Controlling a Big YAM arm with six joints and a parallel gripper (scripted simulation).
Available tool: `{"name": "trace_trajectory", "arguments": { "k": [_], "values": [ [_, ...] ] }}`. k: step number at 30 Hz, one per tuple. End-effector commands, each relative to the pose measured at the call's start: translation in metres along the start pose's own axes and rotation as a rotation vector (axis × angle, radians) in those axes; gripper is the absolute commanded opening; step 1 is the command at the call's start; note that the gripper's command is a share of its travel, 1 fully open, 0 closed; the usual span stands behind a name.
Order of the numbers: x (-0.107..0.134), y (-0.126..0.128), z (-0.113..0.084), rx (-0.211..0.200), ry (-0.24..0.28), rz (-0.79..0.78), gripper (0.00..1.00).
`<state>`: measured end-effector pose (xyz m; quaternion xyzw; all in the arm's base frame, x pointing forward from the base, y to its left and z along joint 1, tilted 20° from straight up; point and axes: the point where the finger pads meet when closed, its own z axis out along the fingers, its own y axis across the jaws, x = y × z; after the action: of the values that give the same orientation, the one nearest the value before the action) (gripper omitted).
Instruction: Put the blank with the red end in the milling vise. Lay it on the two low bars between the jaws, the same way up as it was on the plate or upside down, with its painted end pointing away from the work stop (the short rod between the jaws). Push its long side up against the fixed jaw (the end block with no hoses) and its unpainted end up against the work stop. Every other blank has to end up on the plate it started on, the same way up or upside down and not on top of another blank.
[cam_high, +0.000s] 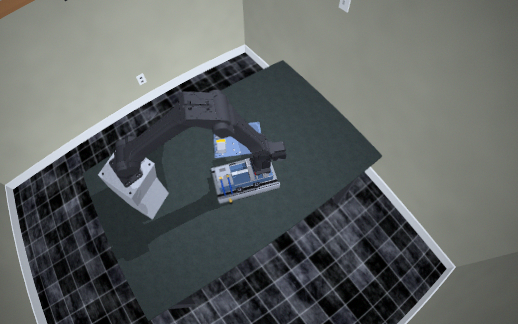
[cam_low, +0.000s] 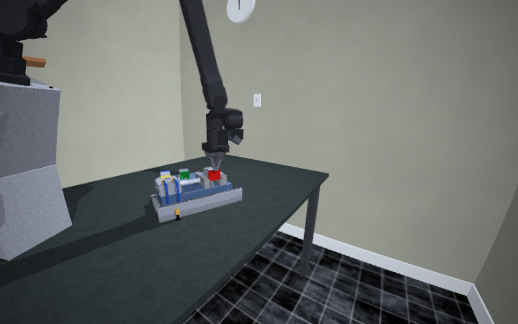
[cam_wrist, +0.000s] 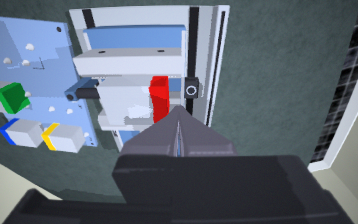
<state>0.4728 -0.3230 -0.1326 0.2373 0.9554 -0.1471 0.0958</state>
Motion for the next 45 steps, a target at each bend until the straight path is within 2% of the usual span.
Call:
{"name": "trace_trajectory", "arguments": {
  "k": [1,45],
  "values": [
    [-0.0137,-0.0048,-0.0015,0.001,-0.029,0.004,0.00],
    [-0.0110,-0.0043,0.0006,0.000,-0.015,0.001,0.00]
  ]
}}
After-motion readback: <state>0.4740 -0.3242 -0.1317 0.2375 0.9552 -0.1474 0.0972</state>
